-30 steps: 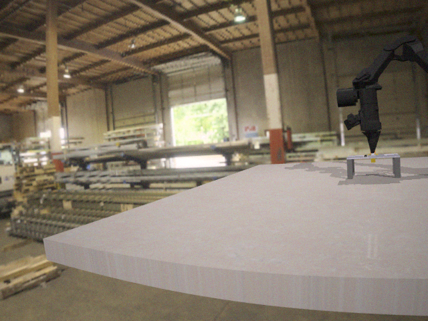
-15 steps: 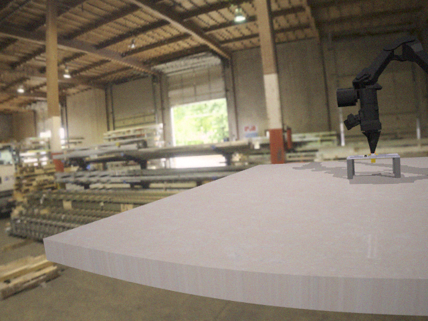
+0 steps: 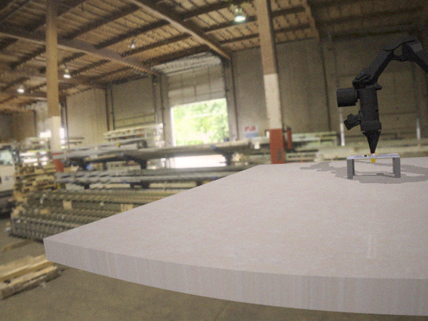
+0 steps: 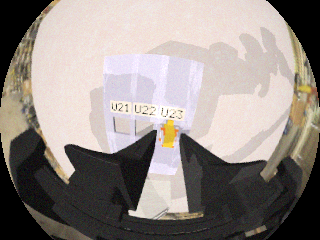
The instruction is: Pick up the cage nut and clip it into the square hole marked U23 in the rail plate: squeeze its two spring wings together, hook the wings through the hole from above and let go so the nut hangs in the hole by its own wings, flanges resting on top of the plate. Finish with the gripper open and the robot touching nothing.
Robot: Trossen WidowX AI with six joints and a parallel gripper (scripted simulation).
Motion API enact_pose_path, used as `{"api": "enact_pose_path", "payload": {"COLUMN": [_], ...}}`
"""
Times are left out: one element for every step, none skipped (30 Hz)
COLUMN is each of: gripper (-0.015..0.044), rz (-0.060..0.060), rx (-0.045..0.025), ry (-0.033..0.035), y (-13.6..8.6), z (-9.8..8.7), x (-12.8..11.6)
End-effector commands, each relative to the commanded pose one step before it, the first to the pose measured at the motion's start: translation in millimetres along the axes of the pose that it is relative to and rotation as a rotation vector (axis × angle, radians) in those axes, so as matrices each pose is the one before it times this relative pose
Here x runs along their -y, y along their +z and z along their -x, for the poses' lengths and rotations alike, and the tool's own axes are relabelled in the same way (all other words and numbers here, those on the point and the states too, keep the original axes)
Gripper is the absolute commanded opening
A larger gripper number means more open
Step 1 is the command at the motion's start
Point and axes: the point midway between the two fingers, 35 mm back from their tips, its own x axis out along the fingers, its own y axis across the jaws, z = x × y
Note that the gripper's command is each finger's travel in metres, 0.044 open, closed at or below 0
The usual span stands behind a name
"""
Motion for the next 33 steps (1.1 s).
{"api": "enact_pose_path", "payload": {"gripper": [0.0220, 0.0247, 0.0273, 0.0299, 0.0325, 0.0352, 0.0378, 0.0404, 0.0430, 0.0440, 0.0440, 0.0440, 0.0440, 0.0440, 0.0440, 0.0440, 0.0440, 0.0440, 0.0440, 0.0440, 0.0440, 0.0440, 0.0440, 0.0440, 0.0440, 0.0440, 0.0440, 0.0440, 0.0440, 0.0440, 0.0440, 0.0440, 0.0440], "rz": [0.0000, 0.0000, 0.0000, 0.0000, 0.0000, 0.0000, 0.0000, 0.0000, 0.0000, 0.0000, 0.0000, 0.0000, -0.0002, -0.0006, -0.0010, -0.0010, -0.0006, -0.0002, 0.0000, 0.0000, 0.0000, 0.0000, 0.0000, 0.0000, 0.0000, 0.0000, 0.0000, 0.0000, 0.0000, 0.0000, 0.0000, 0.0000, 0.0000], "rx": [0.00004, 0.00000, 0.00000, 0.00000, 0.00000, 0.00000, 0.00000, 0.00000, 0.00000, 0.00000, 0.00000, 0.00000, 0.00035, 0.00103, 0.00170, 0.00172, 0.00107, 0.00036, 0.00000, 0.00000, 0.00000, 0.00000, 0.00000, 0.00000, 0.00000, 0.00000, 0.00000, 0.00000, 0.00000, 0.00000, 0.00000, 0.00000, 0.00000], "ry": [-0.00016, 0.00000, 0.00000, 0.00000, 0.00000, 0.00000, 0.00000, 0.00000, 0.00000, 0.00000, 0.00000, 0.00000, 0.00024, 0.00054, 0.00030, -0.00046, -0.00064, -0.00028, 0.00000, 0.00000, 0.00000, 0.00000, 0.00000, 0.00000, 0.00000, 0.00000, 0.00000, 0.00000, 0.00000, 0.00000, 0.00000, 0.00000, 0.00000], "y": [0.01, 0.00, 0.00, 0.00, 0.00, 0.00, 0.00, 0.00, 0.00, 0.00, 0.00, 0.00, 0.22, 0.50, 0.29, -0.38, -0.55, -0.23, 0.00, 0.00, 0.00, 0.00, 0.00, 0.00, 0.00, 0.00, 0.00, 0.00, 0.00, 0.00, 0.00, 0.00, 0.00], "z": [0.01, 0.00, 0.00, 0.00, 0.00, 0.00, 0.00, 0.00, 0.00, 0.00, 0.00, 0.00, 2.72, 8.22, 13.86, 14.02, 8.47, 2.83, 0.00, 0.00, 0.00, 0.00, 0.00, 0.00, 0.00, 0.00, 0.00, 0.00, 0.00, 0.00, 0.00, 0.00, 0.00], "x": [0.04, 0.00, 0.00, 0.00, 0.00, 0.00, 0.00, 0.00, 0.00, 0.00, 0.00, 0.00, -0.14, -0.36, -0.36, -0.02, 0.17, 0.09, 0.00, 0.00, 0.00, 0.00, 0.00, 0.00, 0.00, 0.00, 0.00, 0.00, 0.00, 0.00, 0.00, 0.00, 0.00]}}
